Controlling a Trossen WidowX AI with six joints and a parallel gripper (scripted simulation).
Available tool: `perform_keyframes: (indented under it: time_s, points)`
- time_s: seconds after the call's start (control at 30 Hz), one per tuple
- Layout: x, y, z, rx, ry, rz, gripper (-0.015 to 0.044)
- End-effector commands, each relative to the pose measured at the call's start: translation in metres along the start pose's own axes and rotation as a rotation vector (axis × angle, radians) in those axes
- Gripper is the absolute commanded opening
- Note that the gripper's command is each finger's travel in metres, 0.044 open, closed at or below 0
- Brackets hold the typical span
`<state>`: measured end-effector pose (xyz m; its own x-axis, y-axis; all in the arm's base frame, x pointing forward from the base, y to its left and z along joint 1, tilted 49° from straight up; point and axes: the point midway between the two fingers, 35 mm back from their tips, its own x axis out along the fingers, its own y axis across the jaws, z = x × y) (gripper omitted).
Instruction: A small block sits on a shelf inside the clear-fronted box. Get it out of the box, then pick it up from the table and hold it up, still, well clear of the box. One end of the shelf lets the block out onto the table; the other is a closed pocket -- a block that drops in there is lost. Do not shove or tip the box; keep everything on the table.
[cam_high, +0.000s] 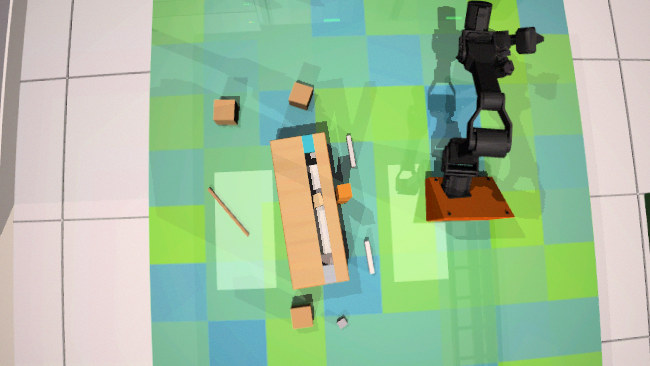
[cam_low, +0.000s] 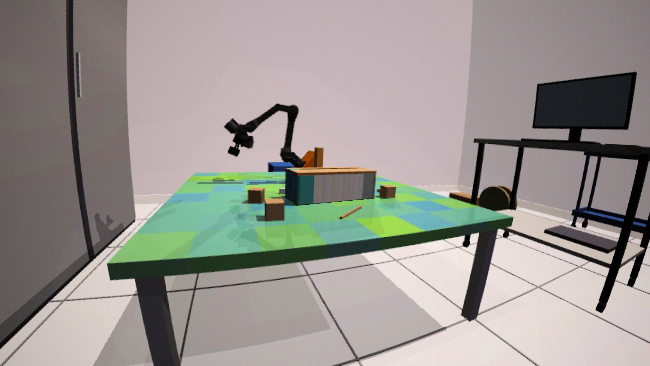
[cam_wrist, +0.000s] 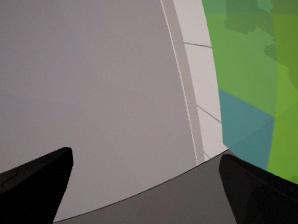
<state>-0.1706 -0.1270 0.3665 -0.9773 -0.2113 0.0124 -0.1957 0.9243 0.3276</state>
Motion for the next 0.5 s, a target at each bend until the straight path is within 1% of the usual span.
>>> perform_keyframes:
  time_s: [0.0,0.13,0.3,0.47]
  points:
    - [-0.006,-0.034,-0.015,-0.102,0.028,-0.136,0.04]
    - [-0.019,-0.07,-0.027,-0.204,0.068,-0.274,0.04]
    - [-0.044,-0.114,-0.04,-0.333,0.134,-0.442,0.04]
    - [-0.087,-0.163,-0.051,-0.49,0.235,-0.636,0.04]
